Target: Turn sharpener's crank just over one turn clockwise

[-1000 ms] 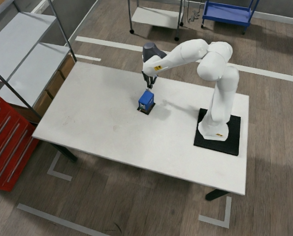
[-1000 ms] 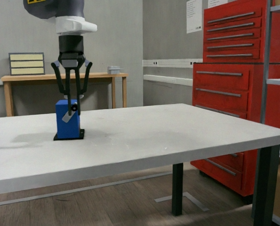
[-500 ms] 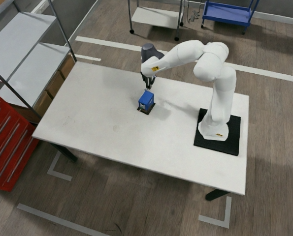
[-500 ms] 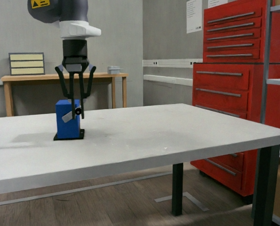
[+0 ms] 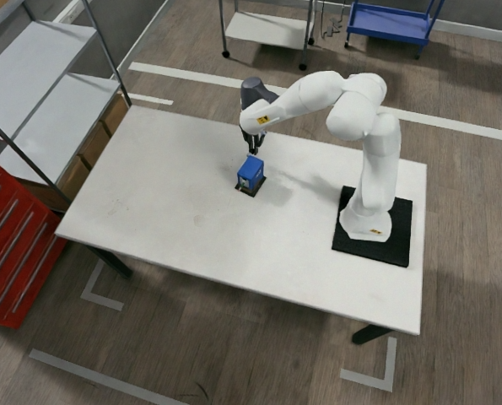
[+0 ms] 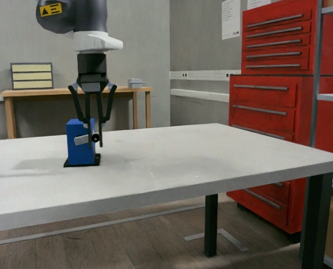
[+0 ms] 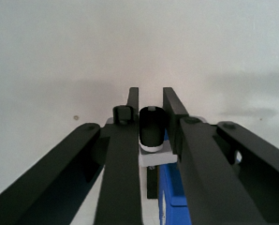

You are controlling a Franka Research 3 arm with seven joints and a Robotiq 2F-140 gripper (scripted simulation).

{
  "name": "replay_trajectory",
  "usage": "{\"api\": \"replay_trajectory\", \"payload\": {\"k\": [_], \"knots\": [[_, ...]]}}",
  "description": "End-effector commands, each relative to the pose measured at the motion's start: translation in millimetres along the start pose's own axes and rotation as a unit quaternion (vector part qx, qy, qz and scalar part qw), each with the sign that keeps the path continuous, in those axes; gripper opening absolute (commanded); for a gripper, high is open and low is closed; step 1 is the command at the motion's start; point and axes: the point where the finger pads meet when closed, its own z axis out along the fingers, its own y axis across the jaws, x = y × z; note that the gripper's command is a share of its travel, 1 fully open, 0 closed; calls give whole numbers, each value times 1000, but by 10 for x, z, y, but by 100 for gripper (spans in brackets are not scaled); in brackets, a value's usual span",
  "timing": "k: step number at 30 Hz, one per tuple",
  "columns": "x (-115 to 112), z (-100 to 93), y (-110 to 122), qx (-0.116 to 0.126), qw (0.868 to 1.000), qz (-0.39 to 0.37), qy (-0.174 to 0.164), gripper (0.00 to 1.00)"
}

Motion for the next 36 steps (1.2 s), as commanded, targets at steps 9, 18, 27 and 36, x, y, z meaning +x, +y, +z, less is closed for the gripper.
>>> {"api": "replay_trajectory", "payload": {"k": [9, 18, 27, 36], "knots": [[5, 148, -12, 0, 1000, -4, 0, 10], [5, 265, 7, 0, 1000, -4, 0, 10], [5, 352, 42, 0, 1000, -4, 0, 10], [6, 452, 107, 0, 1000, -4, 0, 10]]}}
